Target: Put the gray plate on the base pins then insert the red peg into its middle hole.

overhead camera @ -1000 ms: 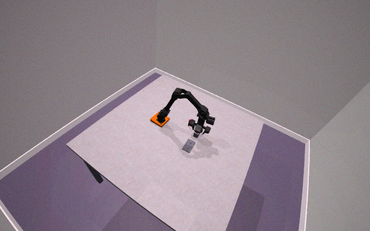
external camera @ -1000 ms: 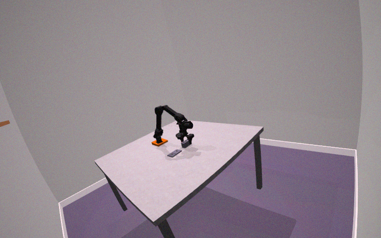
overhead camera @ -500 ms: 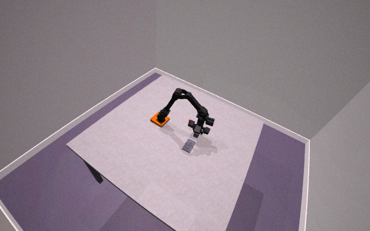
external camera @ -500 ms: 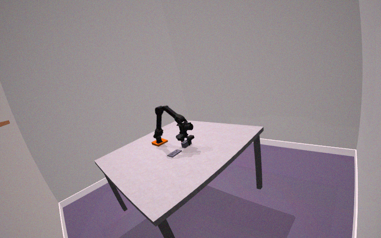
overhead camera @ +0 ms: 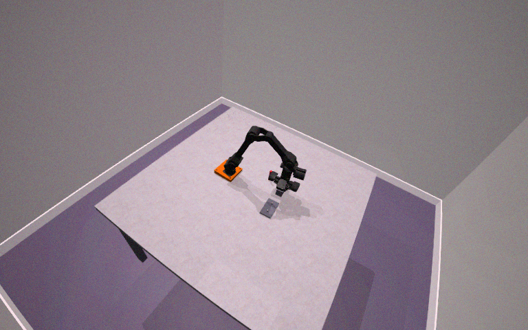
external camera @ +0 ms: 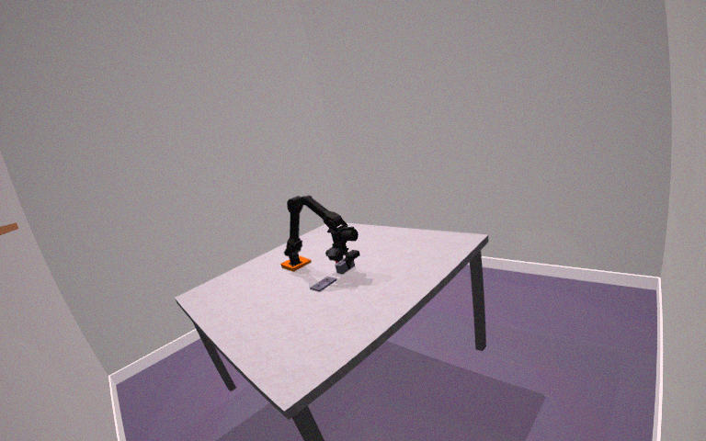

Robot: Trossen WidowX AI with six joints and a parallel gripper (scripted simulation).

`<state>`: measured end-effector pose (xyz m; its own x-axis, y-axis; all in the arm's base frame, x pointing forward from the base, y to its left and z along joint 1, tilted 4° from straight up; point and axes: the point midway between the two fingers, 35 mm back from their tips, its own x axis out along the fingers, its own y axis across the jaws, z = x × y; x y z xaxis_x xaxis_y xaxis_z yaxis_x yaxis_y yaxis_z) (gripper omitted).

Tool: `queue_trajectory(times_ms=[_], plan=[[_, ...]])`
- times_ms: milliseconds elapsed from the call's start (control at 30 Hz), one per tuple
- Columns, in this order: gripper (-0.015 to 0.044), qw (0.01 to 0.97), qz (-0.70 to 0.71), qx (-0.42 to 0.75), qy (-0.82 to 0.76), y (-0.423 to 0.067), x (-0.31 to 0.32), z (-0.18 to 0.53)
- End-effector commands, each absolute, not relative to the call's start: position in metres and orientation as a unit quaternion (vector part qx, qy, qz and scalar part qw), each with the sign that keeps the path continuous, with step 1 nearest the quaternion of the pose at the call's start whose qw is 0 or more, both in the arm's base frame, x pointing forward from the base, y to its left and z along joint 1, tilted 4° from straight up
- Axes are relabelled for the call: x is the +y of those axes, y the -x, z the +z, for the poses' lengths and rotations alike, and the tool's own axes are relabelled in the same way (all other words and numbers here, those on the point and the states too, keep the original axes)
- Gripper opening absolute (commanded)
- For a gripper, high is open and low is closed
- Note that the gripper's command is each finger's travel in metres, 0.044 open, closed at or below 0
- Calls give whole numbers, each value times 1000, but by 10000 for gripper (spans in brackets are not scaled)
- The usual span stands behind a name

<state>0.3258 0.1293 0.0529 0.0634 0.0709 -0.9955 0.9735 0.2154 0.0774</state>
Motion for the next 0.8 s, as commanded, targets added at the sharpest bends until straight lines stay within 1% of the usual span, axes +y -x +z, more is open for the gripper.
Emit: queue_trajectory(times_ms=[0,767], plan=[[0,555,-407,546,-478,-328,130,64],[0,555,-407,546,-478,-323,130,137]])
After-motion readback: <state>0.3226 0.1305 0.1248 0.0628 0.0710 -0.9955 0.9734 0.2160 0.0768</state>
